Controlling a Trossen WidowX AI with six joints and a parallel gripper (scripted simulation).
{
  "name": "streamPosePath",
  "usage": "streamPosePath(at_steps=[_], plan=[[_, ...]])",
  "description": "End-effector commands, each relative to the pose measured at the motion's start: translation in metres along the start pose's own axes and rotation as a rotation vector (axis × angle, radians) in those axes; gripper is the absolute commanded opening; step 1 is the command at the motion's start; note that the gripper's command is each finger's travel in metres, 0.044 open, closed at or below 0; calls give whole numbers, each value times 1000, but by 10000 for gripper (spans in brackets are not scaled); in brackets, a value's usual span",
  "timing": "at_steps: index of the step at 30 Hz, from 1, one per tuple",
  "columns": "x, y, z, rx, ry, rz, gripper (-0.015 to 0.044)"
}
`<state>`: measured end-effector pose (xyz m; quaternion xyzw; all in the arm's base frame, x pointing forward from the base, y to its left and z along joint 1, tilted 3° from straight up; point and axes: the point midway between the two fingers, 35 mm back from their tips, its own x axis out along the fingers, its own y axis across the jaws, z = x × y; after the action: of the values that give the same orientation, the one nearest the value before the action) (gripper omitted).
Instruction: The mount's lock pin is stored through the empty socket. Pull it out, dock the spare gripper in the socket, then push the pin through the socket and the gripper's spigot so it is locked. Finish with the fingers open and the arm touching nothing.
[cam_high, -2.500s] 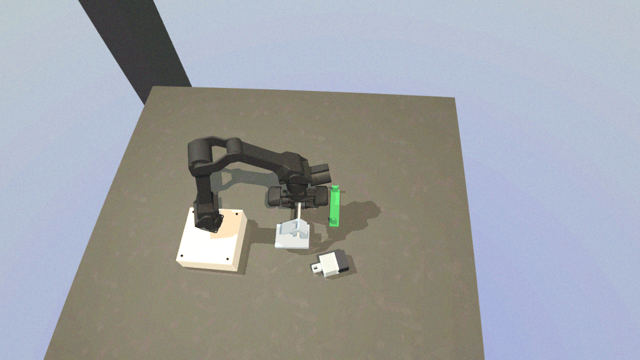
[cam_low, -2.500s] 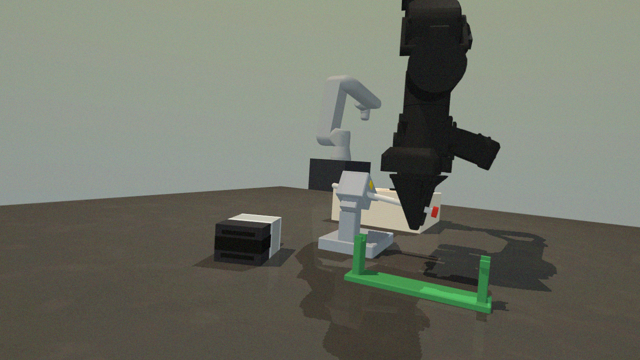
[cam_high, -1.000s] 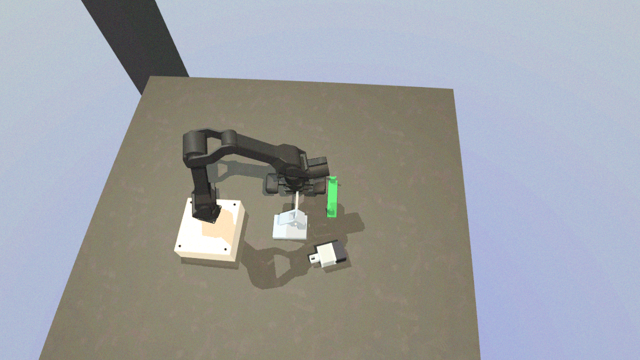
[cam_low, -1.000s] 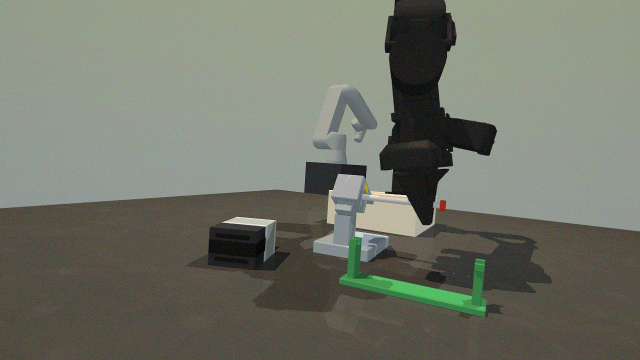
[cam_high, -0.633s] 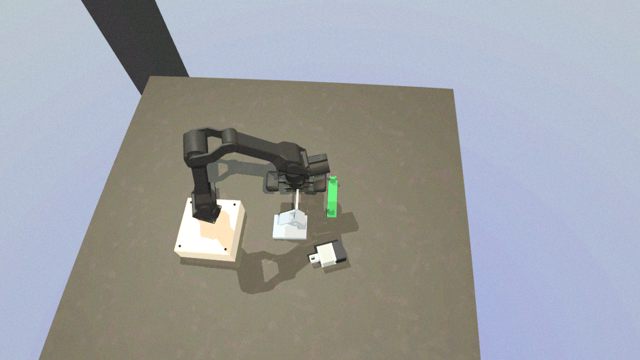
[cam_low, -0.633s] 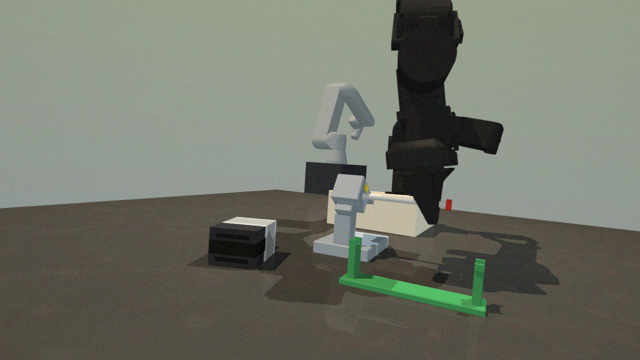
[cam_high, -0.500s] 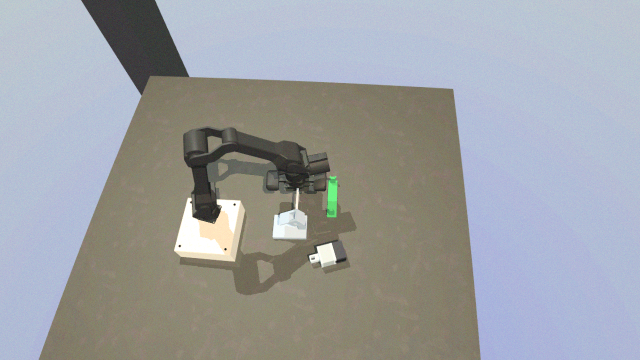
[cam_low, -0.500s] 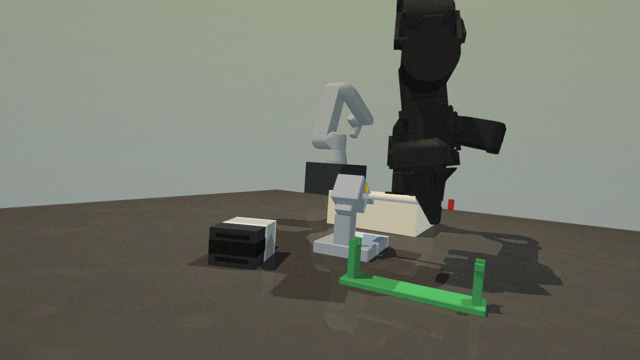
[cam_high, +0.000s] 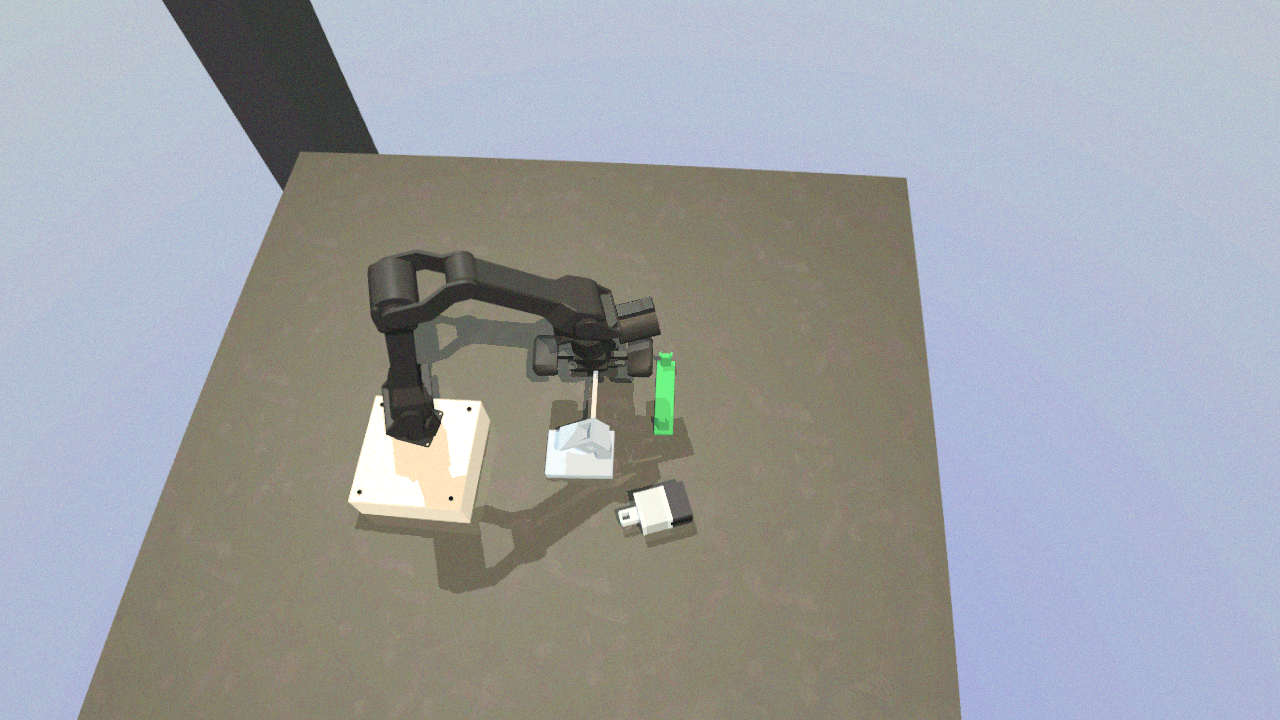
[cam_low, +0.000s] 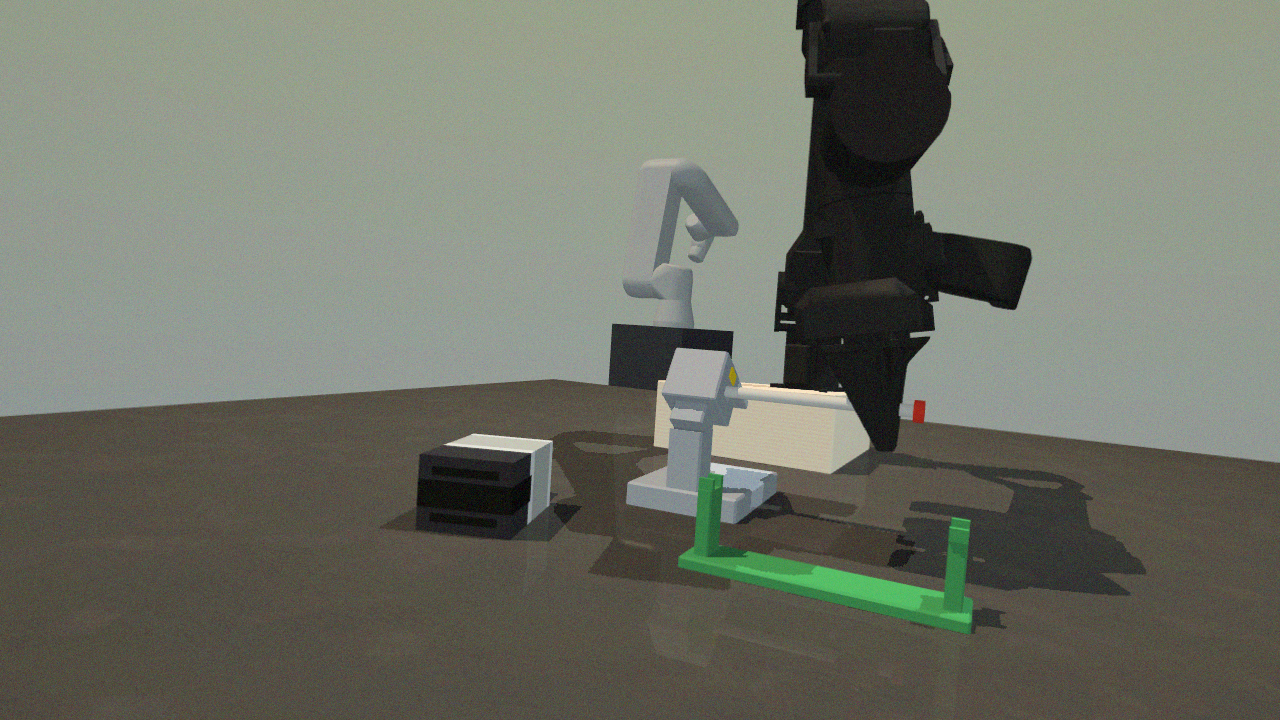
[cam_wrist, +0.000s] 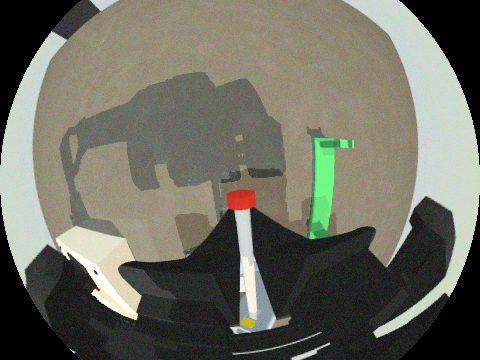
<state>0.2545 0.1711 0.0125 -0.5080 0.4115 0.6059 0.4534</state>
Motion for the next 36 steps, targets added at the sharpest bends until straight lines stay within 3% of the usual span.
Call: streamPosePath(at_steps=[1,36], plan=[[0,-1,5,1,-1,-1,0],[0,-1,29,3,4,11,0]])
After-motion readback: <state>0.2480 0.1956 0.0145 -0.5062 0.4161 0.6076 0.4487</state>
